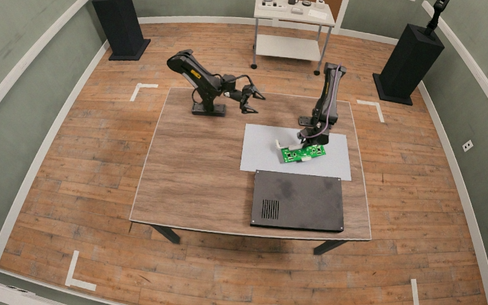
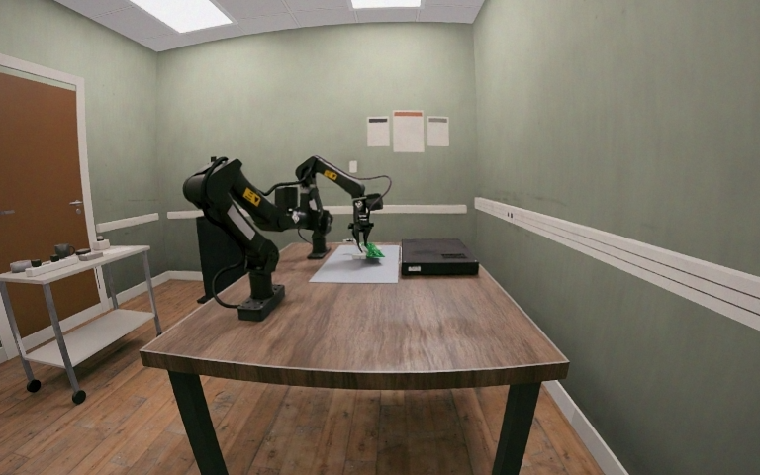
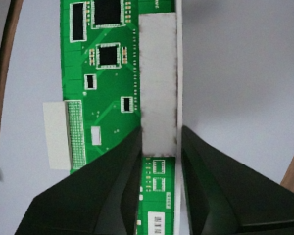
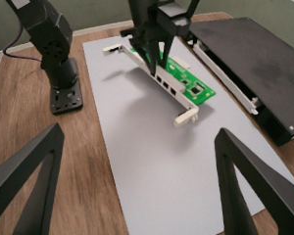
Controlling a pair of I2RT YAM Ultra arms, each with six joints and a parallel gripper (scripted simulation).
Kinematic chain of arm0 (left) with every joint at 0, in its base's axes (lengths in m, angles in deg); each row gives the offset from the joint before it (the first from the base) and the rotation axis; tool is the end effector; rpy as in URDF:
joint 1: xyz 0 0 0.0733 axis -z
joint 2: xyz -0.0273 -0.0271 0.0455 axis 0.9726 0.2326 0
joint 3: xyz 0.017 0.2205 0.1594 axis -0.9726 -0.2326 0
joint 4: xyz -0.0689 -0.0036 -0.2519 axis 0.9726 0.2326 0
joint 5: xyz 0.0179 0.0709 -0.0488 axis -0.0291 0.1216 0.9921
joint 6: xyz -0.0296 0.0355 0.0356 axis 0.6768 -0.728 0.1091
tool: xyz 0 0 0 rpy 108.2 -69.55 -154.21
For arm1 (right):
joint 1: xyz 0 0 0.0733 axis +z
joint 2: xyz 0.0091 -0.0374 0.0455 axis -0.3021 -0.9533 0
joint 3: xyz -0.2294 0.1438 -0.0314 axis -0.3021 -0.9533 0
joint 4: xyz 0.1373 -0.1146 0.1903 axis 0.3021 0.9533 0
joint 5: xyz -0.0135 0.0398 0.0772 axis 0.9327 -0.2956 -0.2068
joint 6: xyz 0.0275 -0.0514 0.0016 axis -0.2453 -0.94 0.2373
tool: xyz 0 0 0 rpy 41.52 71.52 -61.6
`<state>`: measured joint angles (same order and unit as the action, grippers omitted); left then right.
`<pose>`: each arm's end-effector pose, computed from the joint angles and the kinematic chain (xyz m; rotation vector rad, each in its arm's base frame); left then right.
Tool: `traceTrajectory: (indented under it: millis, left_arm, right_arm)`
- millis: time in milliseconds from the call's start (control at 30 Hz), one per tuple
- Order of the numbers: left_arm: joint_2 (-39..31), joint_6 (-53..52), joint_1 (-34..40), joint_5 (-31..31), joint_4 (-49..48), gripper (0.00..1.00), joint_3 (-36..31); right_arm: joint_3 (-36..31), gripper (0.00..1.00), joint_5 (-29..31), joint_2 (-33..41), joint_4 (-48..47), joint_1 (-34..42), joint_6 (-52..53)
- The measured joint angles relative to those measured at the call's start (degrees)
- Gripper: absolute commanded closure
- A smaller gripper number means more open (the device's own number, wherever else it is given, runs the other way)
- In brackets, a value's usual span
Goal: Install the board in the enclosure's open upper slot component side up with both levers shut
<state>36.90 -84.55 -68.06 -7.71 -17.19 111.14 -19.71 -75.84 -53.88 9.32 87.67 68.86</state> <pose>0.1983 -0.0442 0.1839 1.6481 2.2830 -0.3850 0.0609 0.1708 0.1973 -0.9568 1.4641 0.9626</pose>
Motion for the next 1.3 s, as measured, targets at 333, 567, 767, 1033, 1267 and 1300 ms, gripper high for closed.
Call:
traceTrajectory:
  millis: [333, 567, 767, 1033, 1267, 1300]
  left_arm:
    - [3.2, -7.5, 0.9, 0.4, 0.0, 0.82, 2.2]
    - [10.3, -15.7, 0.8, 1.4, -0.7, 0.82, 5.6]
    - [11.5, -17.4, 0.4, 1.4, -0.5, 0.82, 6.3]
    - [11.8, -18.4, 0.4, 1.5, -0.2, 0.82, 7.9]
    - [14.9, -18.9, 0.0, 1.8, -0.1, 0.82, 10.7]
    - [15.1, -19.0, -0.1, 1.8, -0.1, 0.82, 10.8]
  right_arm:
    - [0.0, 0.00, 0.0, 0.0, 0.0, 0.0, 0.0]
    - [0.0, 0.00, 0.0, 0.0, 0.0, 0.0, 0.0]
    - [0.0, 0.00, 0.0, 0.0, 0.0, 0.0, 0.0]
    - [0.0, 0.00, 0.0, 0.0, 0.0, 0.0, 0.0]
    - [0.0, 0.00, 0.0, 0.0, 0.0, 0.0, 0.0]
    - [0.0, 0.00, 0.0, 0.0, 0.0, 0.0, 0.0]
